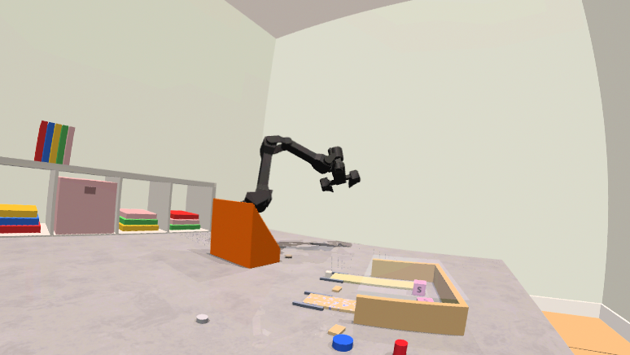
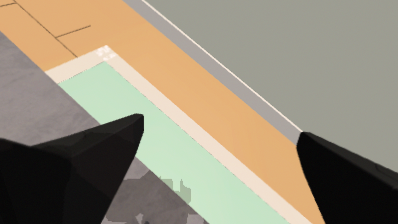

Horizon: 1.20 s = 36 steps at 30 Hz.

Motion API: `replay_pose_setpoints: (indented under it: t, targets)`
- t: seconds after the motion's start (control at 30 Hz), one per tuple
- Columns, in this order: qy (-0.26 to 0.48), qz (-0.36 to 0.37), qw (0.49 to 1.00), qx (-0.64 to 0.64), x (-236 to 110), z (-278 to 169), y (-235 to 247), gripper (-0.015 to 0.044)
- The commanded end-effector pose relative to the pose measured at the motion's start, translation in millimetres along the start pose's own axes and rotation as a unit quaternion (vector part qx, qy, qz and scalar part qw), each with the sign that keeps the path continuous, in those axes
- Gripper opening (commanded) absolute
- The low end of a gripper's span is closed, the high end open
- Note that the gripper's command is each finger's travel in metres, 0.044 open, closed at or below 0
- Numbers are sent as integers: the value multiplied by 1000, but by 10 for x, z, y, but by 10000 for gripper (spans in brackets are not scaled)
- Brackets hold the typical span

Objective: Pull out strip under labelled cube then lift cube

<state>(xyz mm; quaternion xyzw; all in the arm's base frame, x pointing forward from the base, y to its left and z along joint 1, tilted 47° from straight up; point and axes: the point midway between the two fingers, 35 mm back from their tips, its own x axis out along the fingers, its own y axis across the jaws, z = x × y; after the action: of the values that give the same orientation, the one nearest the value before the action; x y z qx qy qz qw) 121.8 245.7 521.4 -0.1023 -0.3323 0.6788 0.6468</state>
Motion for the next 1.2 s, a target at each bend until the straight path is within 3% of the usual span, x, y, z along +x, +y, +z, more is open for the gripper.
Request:
replay_pose_setpoints:
  t: [0.0,0.3,0.6,0.9,1.17]
  targets:
    - [60,-49,995,58,-186,-566,-222,400]
    - [176,-194,947,187,-1047,-1712,-633,400]
    - [250,-350,850,306,-2392,-2622,-659,400]
    - [260,-513,704,417,-3826,-3112,-148,400]
    - [204,-650,533,501,-4865,-3244,765,400]
